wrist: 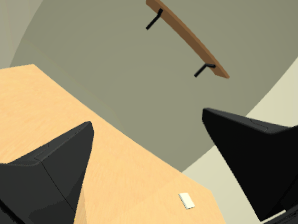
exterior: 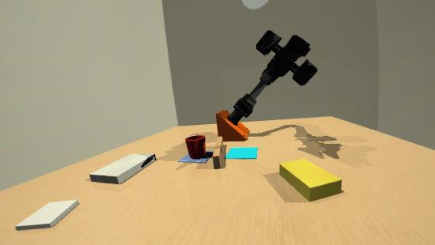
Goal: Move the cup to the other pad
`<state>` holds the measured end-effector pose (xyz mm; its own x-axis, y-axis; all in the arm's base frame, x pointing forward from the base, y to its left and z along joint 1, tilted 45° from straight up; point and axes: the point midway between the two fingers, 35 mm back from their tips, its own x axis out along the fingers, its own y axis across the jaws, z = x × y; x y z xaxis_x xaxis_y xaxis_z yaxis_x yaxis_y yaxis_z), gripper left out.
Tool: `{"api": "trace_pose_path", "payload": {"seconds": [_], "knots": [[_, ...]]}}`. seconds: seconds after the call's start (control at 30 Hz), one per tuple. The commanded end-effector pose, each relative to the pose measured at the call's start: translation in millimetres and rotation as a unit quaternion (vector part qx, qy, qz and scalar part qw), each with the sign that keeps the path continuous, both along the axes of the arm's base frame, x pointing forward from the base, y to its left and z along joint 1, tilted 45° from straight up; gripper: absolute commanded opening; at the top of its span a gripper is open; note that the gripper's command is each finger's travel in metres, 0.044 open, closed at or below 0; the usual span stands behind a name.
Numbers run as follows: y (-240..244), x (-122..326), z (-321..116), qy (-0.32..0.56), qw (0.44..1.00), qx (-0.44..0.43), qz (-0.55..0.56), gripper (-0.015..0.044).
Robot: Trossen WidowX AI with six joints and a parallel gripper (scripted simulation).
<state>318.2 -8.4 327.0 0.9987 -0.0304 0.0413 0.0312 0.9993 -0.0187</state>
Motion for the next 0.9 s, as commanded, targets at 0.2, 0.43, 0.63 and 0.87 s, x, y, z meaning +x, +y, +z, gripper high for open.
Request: {"api": "trace_pose_path", "payload": {"seconds": [0.2, 0.43, 0.63, 0.87], "knots": [[-29, 38, -96, 0.210, 0.964, -0.160, 0.033, 0.0216], [-65, 36, -198, 0.399, 0.873, -0.240, 0.144, 0.0148], [-86, 10, -263, 0.489, 0.796, -0.234, 0.269, 0.0148], [-96, -38, -320, 0.505, 0.725, -0.155, 0.442, 0.0148]]}}
